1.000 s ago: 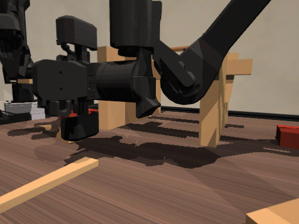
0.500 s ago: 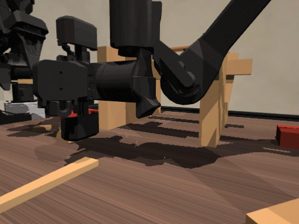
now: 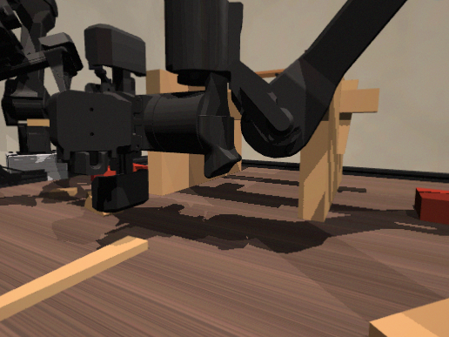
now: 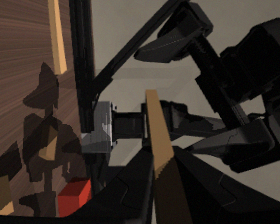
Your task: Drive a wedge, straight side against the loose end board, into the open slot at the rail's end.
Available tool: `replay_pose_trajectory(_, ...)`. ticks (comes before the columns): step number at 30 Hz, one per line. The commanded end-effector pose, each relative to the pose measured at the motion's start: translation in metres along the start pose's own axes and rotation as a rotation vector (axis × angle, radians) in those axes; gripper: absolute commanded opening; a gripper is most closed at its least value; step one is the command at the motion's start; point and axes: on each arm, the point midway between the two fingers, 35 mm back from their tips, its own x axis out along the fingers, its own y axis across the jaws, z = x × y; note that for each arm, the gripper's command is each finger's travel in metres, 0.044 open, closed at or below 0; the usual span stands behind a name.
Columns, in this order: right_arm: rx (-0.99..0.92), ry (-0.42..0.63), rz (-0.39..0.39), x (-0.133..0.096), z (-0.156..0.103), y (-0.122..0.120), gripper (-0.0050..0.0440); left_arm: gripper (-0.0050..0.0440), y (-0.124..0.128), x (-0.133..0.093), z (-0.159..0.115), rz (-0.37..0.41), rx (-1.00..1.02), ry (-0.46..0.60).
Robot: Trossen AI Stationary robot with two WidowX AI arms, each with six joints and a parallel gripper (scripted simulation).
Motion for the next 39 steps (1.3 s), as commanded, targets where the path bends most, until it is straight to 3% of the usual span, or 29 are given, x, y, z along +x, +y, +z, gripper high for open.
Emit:
replay_pose_trajectory(1, -0.003, -0.004, 0.003, 0.0, 0.001, 0.002, 0.0, 0.044, 0.0, 0.0, -0.005, 0.038, -0.219, -0.055)
replay_pose_trajectory(10, -0.003, -0.004, 0.003, 0.0, 0.001, 0.002, 0.0, 0.044, 0.003, -0.003, -0.005, 0.058, -0.7, -0.193)
replay_pose_trajectory(19, -0.003, -0.004, 0.003, 0.0, 0.001, 0.002, 0.0, 0.044, 0.003, -0.001, -0.004, 0.058, -0.715, -0.198)
replay_pose_trajectory(39, -0.003, -0.004, 0.003, 0.0, 0.001, 0.002, 0.0, 0.044, 0.008, 0.044, 0.005, 0.058, -0.715, -0.197)
